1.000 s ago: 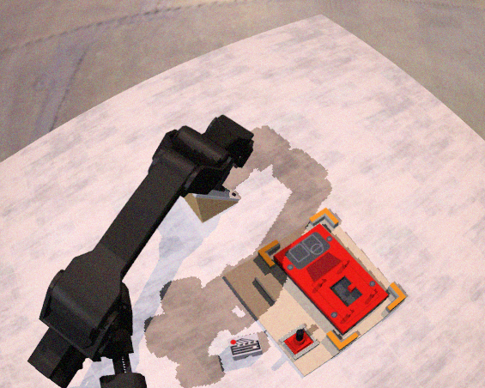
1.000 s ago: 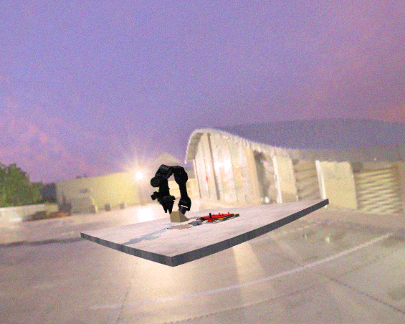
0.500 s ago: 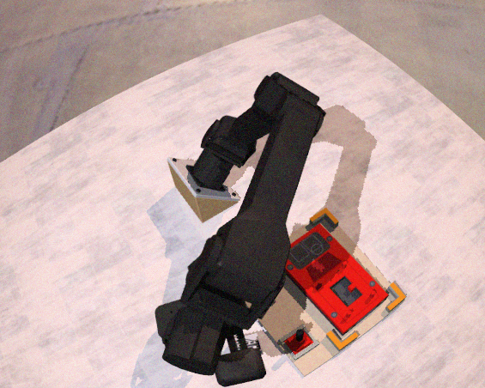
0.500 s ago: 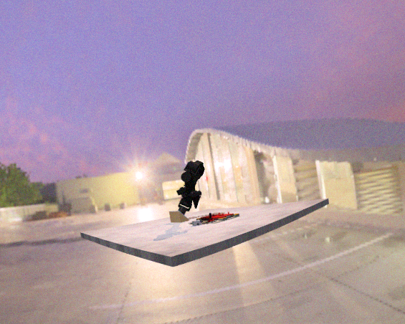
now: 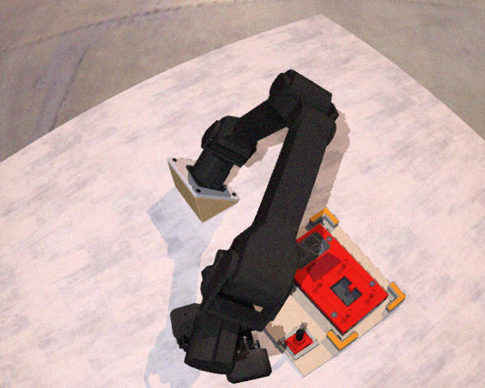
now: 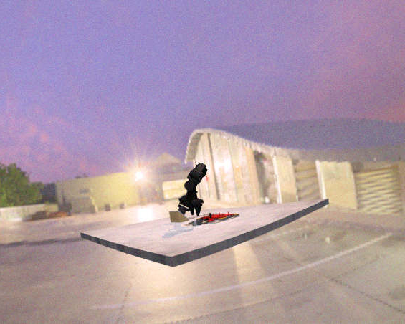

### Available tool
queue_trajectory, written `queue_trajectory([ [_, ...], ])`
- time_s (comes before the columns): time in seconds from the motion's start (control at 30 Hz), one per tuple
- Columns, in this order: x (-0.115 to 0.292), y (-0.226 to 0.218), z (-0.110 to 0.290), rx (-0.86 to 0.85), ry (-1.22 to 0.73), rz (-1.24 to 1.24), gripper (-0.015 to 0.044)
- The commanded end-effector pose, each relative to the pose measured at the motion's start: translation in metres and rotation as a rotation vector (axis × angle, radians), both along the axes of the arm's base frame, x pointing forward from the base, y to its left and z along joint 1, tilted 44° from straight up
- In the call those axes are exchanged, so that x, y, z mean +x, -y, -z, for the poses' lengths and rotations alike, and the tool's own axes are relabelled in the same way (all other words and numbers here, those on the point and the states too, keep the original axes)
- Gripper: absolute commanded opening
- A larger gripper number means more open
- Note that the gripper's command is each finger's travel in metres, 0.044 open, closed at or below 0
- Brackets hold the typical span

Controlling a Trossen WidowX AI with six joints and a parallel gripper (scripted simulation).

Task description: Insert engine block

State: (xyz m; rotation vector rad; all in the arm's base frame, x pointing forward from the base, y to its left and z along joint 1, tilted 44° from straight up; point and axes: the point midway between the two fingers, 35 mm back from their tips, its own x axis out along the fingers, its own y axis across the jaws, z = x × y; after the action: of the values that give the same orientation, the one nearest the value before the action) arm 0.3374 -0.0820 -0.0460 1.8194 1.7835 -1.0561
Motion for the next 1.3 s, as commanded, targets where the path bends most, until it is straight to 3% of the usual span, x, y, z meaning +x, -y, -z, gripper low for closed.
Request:
queue_trajectory([
  [0.0, -0.001, -0.008, 0.007, -0.001, 0.008, 0.009, 0.044],
  [0.8, -0.003, -0.031, 0.029, 0.001, 0.008, 0.009, 0.044],
  [1.2, -0.003, -0.031, 0.029, 0.001, 0.008, 0.009, 0.0125],
  [1.27, -0.003, -0.031, 0.029, 0.001, 0.008, 0.009, 0.0112],
])
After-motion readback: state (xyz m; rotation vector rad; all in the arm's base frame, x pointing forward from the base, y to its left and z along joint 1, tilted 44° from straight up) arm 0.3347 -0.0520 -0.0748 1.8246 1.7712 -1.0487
